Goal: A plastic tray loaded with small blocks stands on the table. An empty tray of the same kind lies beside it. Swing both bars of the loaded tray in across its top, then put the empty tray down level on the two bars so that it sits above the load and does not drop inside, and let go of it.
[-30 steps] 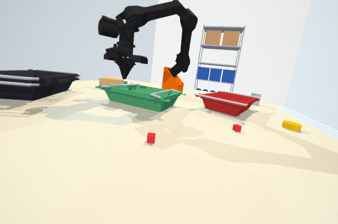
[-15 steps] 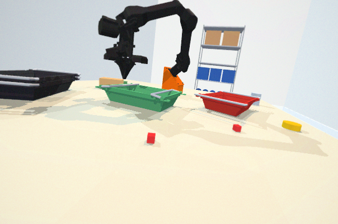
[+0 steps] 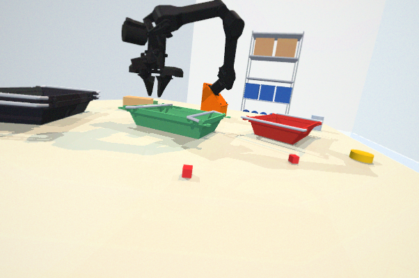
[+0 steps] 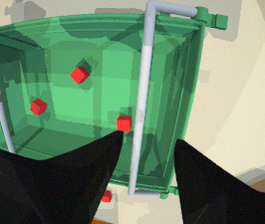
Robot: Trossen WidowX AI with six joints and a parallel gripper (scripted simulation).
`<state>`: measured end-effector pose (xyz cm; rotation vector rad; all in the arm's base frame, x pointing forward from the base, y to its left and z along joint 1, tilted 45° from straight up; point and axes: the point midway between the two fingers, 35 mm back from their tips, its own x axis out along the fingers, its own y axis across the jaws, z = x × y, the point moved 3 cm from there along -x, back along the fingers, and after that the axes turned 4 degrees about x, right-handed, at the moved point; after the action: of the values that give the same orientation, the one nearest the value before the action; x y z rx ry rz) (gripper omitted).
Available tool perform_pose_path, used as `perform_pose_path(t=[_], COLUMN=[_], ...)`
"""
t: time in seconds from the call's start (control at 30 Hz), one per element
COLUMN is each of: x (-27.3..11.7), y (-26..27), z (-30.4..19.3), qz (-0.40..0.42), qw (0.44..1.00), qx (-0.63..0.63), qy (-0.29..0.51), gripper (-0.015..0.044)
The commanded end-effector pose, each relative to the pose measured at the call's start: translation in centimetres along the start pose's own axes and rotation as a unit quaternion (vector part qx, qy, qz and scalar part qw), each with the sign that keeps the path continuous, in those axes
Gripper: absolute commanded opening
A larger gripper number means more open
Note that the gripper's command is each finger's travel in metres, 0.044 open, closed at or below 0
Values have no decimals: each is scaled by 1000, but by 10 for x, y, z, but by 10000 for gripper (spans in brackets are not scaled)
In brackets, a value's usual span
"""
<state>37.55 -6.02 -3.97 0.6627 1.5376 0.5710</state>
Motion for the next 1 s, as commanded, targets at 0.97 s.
perform_pose_path(t=[0.97], x=[-38], y=[274], z=[-101], qz=[-61], qw=[706], qx=[-705], qy=[31], gripper=[440])
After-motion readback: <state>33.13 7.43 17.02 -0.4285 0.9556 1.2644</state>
